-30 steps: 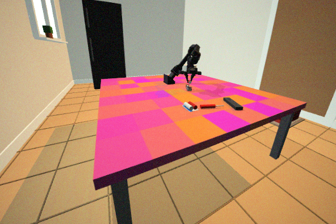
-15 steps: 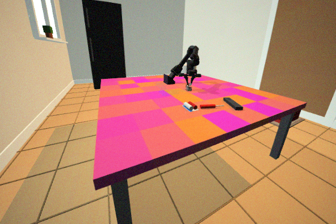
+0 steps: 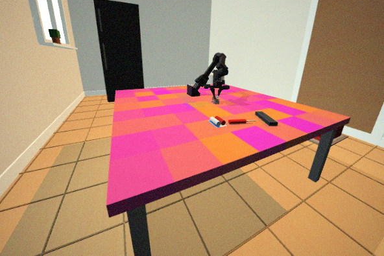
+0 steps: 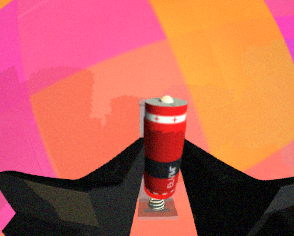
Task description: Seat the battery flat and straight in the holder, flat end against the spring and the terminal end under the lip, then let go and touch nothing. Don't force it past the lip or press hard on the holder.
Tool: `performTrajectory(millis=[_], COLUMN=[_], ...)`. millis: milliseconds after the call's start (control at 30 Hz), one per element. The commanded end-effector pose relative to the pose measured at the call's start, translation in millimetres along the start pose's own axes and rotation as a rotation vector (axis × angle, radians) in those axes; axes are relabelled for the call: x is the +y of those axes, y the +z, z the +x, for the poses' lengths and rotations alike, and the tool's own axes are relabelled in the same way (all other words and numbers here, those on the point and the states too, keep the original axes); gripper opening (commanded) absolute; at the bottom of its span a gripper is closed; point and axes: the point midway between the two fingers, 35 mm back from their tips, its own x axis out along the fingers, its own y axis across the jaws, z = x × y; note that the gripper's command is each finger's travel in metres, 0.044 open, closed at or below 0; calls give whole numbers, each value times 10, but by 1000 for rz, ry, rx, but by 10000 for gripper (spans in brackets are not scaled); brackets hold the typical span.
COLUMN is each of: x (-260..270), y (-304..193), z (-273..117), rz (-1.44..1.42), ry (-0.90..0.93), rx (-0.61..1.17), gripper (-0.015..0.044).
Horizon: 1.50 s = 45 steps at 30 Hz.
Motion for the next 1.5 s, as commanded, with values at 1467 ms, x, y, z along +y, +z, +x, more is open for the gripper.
performTrajectory(millis=[1467], x=[6], y=[-227], z=[62], rz=[17], ry=[-2], rx=[-196], gripper=[84])
